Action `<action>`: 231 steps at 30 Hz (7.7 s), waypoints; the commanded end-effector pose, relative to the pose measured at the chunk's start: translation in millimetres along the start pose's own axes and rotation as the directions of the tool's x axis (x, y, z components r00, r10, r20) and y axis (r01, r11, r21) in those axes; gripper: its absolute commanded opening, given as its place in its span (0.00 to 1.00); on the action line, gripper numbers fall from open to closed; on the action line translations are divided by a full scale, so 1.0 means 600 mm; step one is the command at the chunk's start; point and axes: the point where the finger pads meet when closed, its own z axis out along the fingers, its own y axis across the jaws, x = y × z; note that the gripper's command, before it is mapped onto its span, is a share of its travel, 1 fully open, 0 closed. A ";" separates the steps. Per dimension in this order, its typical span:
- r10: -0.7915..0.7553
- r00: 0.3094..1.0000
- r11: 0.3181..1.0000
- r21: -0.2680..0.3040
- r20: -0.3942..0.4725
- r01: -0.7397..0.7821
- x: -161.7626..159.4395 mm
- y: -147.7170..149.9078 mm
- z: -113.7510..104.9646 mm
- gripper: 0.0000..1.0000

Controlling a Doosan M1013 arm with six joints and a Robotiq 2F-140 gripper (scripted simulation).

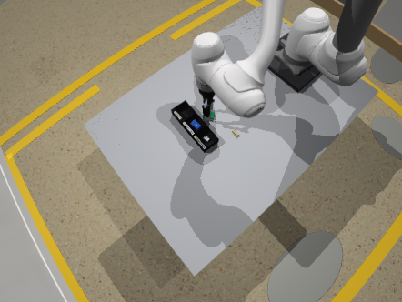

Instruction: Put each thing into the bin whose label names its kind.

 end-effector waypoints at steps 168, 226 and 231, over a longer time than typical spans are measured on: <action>-0.760 0.650 0.650 0.000 0.000 0.760 0.028 0.205 -0.029 0.21; -0.760 0.650 0.650 0.000 0.000 0.760 0.028 0.204 -0.125 1.00; -0.760 0.650 0.650 0.000 0.000 0.760 0.028 0.204 -0.158 1.00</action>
